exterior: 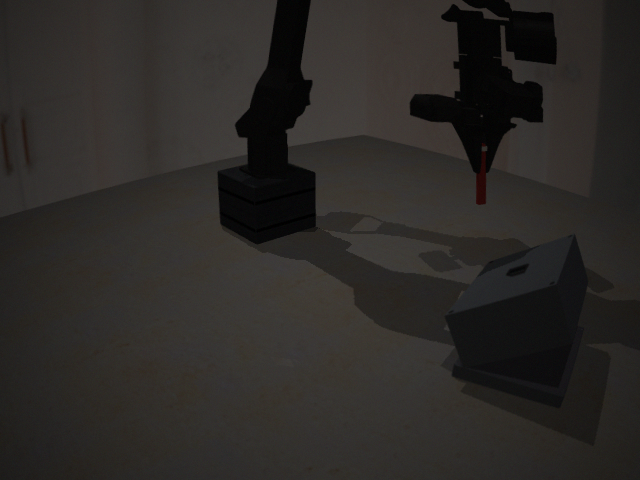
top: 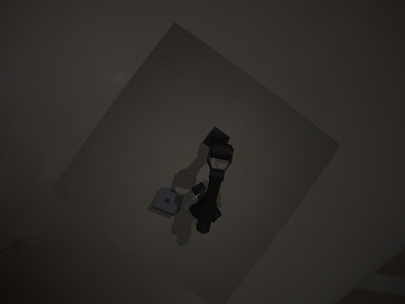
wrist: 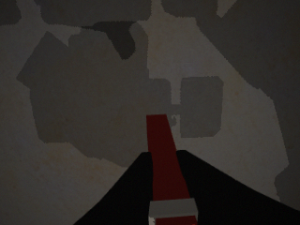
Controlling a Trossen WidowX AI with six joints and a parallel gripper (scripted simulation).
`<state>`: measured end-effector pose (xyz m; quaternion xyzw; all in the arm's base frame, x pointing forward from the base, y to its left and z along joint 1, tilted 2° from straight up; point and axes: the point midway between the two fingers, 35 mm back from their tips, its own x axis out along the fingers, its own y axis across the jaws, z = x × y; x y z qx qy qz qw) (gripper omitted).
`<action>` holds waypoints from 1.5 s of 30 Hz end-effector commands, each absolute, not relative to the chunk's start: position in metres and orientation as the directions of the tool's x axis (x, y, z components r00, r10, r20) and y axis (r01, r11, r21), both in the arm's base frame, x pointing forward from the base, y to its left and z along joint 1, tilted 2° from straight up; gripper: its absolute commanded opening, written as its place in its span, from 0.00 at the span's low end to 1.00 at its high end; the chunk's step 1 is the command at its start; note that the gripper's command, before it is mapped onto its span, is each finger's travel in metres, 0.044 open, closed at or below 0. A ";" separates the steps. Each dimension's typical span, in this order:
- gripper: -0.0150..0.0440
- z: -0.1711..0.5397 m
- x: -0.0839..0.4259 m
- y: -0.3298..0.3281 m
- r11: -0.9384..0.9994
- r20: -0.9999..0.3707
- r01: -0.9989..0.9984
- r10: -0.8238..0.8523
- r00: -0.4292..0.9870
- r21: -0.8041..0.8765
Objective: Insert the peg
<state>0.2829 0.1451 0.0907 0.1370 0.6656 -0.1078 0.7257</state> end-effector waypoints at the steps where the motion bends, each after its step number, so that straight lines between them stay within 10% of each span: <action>1: 0.25 0.094 0.288 0.141 0.947 -0.994 0.314 0.042 0.102 0.072; 45: 0.25 0.117 0.323 0.088 0.986 -0.968 0.094 0.117 0.223 0.141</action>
